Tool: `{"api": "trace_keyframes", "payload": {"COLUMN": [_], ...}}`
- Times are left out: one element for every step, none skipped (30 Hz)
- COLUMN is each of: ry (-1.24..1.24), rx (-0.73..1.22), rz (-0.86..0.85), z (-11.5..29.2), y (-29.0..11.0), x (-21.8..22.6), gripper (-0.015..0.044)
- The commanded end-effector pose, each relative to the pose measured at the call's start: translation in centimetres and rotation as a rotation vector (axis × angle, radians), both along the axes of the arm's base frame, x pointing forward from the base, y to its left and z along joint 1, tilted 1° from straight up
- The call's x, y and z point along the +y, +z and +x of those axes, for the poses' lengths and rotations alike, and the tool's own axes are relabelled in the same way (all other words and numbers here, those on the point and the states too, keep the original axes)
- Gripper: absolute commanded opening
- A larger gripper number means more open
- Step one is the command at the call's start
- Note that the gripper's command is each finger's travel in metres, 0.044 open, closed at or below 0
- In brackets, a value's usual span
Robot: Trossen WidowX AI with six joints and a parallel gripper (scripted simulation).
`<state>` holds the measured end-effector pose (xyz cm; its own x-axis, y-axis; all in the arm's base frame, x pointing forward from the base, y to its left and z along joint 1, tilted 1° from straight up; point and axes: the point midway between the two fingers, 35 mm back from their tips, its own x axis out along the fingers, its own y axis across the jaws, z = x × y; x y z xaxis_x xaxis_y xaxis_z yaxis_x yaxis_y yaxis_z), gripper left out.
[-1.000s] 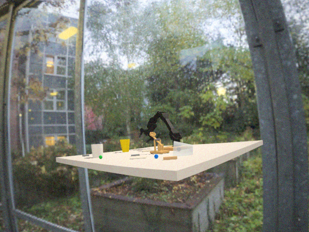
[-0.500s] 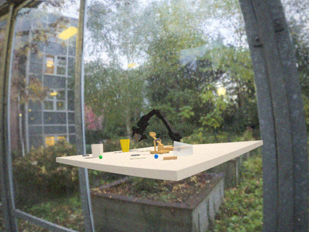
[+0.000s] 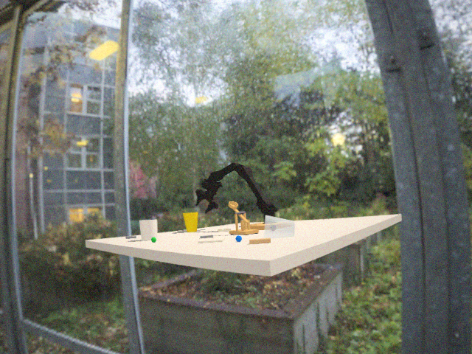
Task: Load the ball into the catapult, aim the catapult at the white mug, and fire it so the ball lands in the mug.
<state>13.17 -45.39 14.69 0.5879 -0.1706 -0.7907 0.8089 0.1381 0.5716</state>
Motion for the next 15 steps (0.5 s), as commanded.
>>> {"api": "trace_keyframes", "payload": {"ry": [0.114, 0.140, 0.163, 0.184, 0.202, 0.218, 0.234, 0.250, 0.266, 0.282, 0.298, 0.317, 0.340, 0.367, 0.395], "rx": [0.041, 0.048, 0.055, 0.060, 0.065, 0.070, 0.074, 0.078, 0.082, 0.086, 0.091, 0.095, 0.100, 0.107, 0.113], "rz": [-0.034, -0.042, -0.050, -0.056, -0.062, -0.067, -0.073, -0.078, -0.083, -0.089, -0.094, -0.100, -0.107, -0.116, -0.125], "z": [2.8, 3.4, 4.0, 4.5, 4.9, 5.3, 5.7, 6.0, 6.4, 6.8, 7.1, 7.5, 8.0, 8.5, 9.1], "y": [0.1, 0.2, 0.2, 0.2, 0.3, 0.3, 0.3, 0.3, 0.4, 0.4, 0.4, 0.5, 0.5, 0.6, 0.6], "x": [1.7, 2.1, 2.5, 2.8, 3.0, 3.3, 3.6, 3.8, 4.1, 4.3, 4.6, 4.9, 5.3, 5.8, 6.3], "gripper": [0.0440, 0.0440, 0.0440, 0.0440, 0.0440, 0.0440, 0.0440, 0.0440, 0.0440, 0.0440, 0.0440, 0.0440, 0.0440, 0.0440, 0.0440]}}
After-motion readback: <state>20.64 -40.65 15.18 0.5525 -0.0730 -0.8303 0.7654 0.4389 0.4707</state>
